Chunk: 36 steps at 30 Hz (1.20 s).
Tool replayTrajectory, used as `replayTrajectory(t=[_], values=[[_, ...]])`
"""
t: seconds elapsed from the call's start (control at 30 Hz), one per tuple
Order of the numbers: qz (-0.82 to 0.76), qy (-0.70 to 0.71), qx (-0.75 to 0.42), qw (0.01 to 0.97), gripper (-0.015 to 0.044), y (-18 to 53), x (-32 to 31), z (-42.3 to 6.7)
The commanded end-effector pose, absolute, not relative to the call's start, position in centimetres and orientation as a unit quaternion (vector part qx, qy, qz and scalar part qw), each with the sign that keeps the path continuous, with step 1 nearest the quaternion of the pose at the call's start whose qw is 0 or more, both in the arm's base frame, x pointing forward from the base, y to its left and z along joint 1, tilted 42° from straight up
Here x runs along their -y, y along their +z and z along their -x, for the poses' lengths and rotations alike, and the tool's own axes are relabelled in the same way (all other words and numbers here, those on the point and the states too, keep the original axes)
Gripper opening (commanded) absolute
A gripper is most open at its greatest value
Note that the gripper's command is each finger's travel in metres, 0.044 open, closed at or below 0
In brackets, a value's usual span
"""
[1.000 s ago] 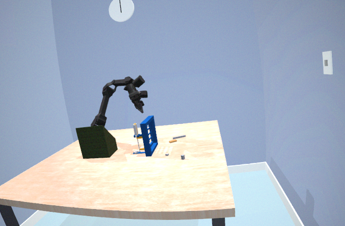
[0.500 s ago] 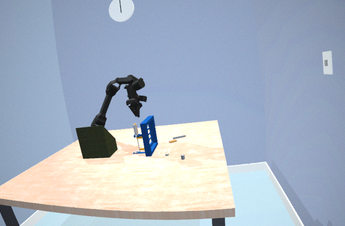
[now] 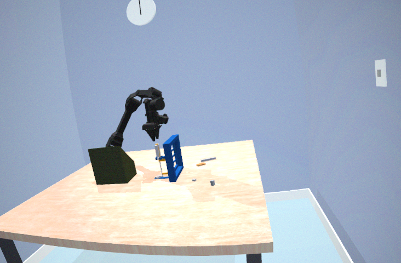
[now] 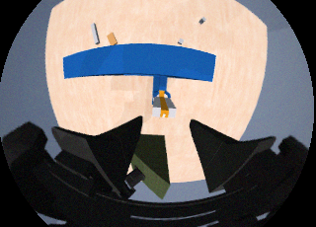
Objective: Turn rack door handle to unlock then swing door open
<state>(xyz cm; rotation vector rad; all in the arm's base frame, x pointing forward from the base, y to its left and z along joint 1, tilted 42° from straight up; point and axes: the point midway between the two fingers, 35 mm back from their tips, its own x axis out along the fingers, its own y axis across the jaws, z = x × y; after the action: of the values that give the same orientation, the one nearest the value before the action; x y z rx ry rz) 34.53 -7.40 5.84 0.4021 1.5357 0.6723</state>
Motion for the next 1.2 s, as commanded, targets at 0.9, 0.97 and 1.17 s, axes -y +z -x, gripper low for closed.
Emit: replayTrajectory(t=[0.9,0.97,1.17], values=[[-0.187,0.305,-0.676,0.644,0.0285,2.6,4.7,-34.3],[-0.187,0.305,-0.676,0.644,0.0285,2.3,4.5,-34.3],[-0.188,0.305,-0.676,0.644,0.0285,1.6,3.8,-34.1]])
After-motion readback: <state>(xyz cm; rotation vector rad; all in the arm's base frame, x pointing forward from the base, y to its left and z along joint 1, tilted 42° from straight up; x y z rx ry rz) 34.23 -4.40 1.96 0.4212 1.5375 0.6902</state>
